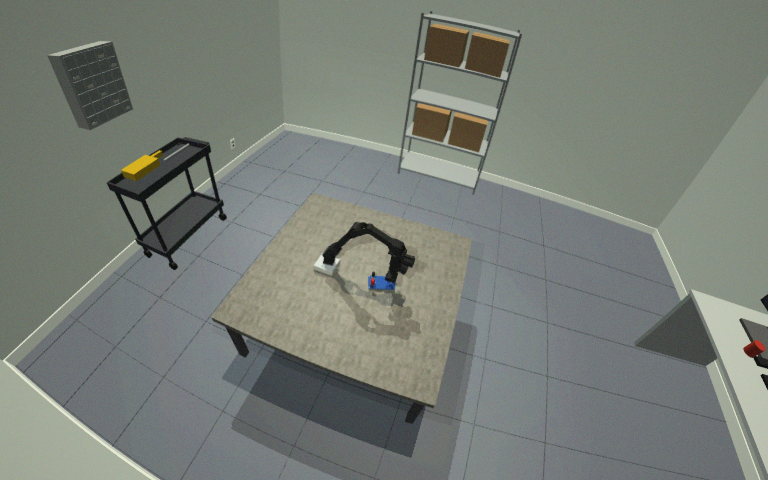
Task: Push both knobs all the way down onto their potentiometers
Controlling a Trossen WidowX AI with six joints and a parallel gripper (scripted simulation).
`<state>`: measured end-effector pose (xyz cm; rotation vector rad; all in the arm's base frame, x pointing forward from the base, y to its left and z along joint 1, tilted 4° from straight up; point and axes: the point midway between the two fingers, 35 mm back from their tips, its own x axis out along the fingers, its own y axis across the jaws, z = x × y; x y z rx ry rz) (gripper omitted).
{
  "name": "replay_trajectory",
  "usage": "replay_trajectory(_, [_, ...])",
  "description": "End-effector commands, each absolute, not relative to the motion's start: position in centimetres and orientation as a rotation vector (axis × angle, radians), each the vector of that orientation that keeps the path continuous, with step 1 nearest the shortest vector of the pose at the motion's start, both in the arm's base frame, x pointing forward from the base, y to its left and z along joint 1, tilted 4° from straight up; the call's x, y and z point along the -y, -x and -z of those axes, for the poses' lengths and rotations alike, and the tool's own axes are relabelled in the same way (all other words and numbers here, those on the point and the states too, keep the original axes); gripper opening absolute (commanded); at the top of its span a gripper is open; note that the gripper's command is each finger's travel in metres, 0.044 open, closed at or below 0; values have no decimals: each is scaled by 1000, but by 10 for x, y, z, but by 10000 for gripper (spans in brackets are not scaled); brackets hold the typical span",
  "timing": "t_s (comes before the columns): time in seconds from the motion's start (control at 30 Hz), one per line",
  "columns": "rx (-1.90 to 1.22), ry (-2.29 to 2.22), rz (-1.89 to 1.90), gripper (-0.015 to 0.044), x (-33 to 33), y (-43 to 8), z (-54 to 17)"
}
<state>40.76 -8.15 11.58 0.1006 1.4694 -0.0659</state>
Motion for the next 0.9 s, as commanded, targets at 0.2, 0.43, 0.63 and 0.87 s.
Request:
replay_trajectory(0.2, [-1468, -108, 65, 0, 81, -408, -116])
replay_trajectory(0.43, [-1468, -108, 65, 0, 81, -408, -111])
replay_trajectory(0.63, [-1468, -108, 65, 0, 81, -408, -111])
replay_trajectory(0.87, [-1468, -108, 65, 0, 81, -409, -108])
